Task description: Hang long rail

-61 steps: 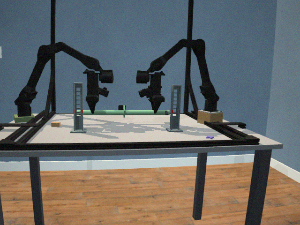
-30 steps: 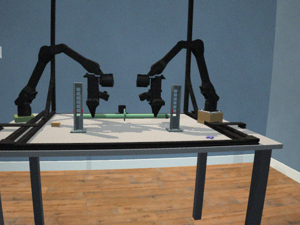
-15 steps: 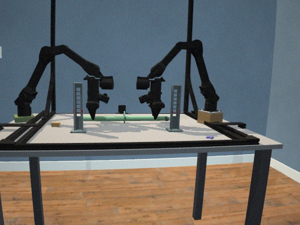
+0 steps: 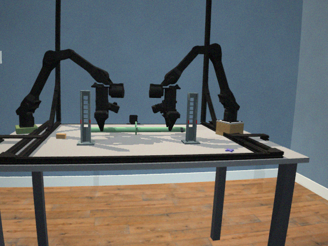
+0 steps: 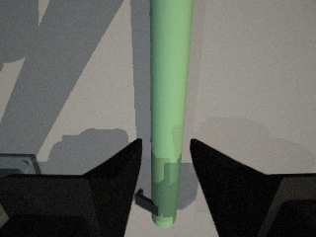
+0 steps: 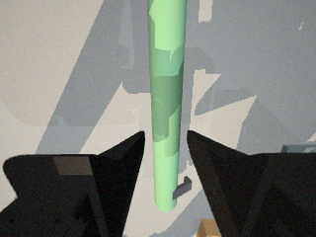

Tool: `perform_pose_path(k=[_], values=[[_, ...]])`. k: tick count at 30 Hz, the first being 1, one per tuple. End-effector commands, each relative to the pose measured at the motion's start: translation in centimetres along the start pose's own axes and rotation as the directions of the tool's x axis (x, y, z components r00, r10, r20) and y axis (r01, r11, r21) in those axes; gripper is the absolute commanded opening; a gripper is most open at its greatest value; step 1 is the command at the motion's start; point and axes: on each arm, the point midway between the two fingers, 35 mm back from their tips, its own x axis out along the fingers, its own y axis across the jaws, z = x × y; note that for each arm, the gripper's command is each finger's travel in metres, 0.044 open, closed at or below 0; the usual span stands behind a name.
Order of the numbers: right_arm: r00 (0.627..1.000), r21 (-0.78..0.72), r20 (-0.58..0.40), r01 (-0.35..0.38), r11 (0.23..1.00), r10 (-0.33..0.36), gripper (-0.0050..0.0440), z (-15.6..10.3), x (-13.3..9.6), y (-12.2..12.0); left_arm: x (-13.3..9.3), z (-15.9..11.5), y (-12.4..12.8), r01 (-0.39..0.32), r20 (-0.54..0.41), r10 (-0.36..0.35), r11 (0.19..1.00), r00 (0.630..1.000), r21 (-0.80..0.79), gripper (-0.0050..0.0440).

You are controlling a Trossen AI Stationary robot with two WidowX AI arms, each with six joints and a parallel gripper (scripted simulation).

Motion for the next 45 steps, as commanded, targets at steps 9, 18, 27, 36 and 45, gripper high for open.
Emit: perform_pose_path(k=[9, 18, 27, 36, 45], values=[[1.000, 0.000, 0.000, 0.000, 1.000, 0.000, 0.0432, 0.0, 0.0, 0.0, 0.0, 0.0, 0.0, 0.000, 0.000, 0.000, 1.000, 1.000, 0.000, 0.0432], [1.000, 0.000, 0.000, 0.000, 1.000, 0.000, 0.0440, -0.1, -2.9, 0.0, -2.9, -0.1, 0.0, 0.000, 0.000, 0.000, 1.000, 1.000, 0.000, 0.0440], [1.000, 0.000, 0.000, 0.000, 1.000, 0.000, 0.0440, -0.2, -3.4, 0.0, -3.3, -0.2, 0.0, 0.000, 0.000, 0.000, 1.000, 1.000, 0.000, 0.0440], [1.000, 0.000, 0.000, 0.000, 1.000, 0.000, 0.0440, -0.2, -3.4, 0.0, -3.3, -0.2, 0.0, 0.000, 0.000, 0.000, 1.000, 1.000, 0.000, 0.0440], [1.000, 0.000, 0.000, 0.000, 1.000, 0.000, 0.0440, -0.2, -3.4, 0.0, -3.3, -0.2, 0.0, 0.000, 0.000, 0.000, 1.000, 1.000, 0.000, 0.0440]])
